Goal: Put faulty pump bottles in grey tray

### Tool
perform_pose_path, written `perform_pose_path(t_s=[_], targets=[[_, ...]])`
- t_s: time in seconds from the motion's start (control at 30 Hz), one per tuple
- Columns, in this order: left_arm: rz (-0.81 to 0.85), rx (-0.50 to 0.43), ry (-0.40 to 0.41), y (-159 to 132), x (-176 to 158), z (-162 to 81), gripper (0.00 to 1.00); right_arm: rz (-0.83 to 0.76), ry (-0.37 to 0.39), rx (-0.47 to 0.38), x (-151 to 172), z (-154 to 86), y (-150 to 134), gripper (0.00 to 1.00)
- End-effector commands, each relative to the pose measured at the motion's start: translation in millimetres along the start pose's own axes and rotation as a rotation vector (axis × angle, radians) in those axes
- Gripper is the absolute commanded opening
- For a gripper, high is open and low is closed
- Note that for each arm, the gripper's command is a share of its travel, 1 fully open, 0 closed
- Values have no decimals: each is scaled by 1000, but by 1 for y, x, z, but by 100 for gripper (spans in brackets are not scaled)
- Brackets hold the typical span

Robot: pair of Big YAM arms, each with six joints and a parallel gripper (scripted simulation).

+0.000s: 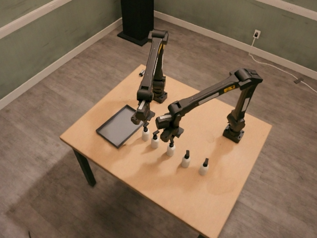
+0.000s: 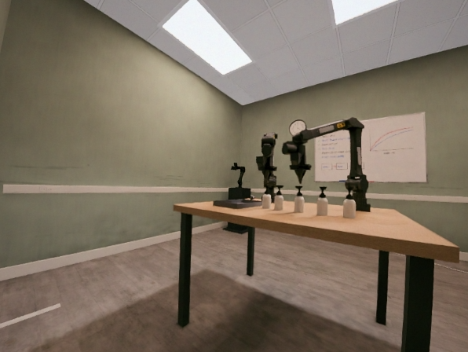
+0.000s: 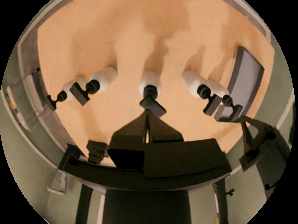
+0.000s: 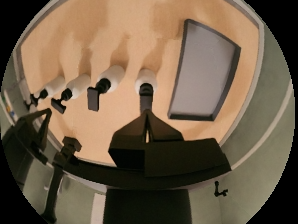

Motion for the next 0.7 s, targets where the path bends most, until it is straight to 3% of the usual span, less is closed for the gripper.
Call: perform_pose_path(t_s=[0.0, 0.13, 0.2, 0.23, 0.4, 0.47, 0.57, 0.67], targets=[[7, -28, -21, 3, -4, -11, 0, 11, 23, -41, 3, -11, 5, 0], [7, -28, -21, 3, -4, -11, 0, 10, 26, -45, 7, -24, 11, 0], [7, -28, -21, 3, -4, -11, 0, 10, 23, -41, 6, -11, 9, 0], [18, -54, -36, 4, -12, -33, 0, 10, 22, -38, 6, -8, 9, 0], [2, -17, -15, 7, -9, 2, 0, 9, 3, -4, 3, 25, 3, 0], [2, 5, -1, 0, -5, 19, 0, 9, 15, -26, 7, 23, 10, 0], [2, -17, -15, 7, -9, 14, 0, 9, 15, -26, 7, 26, 10, 0], [2, -4, -7, 3, -7, 29, 0, 9, 14, -23, 6, 30, 9, 0]])
Point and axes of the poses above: on each arm, the point where the finger pads meet when closed, its own z axis out along the fingers, its own x axis across the jaws, y = z × x, the point moved 6 cm from there along -z, back along the fingers, and after that the axes turned 7 degrees about z, right-handed, at the moved point
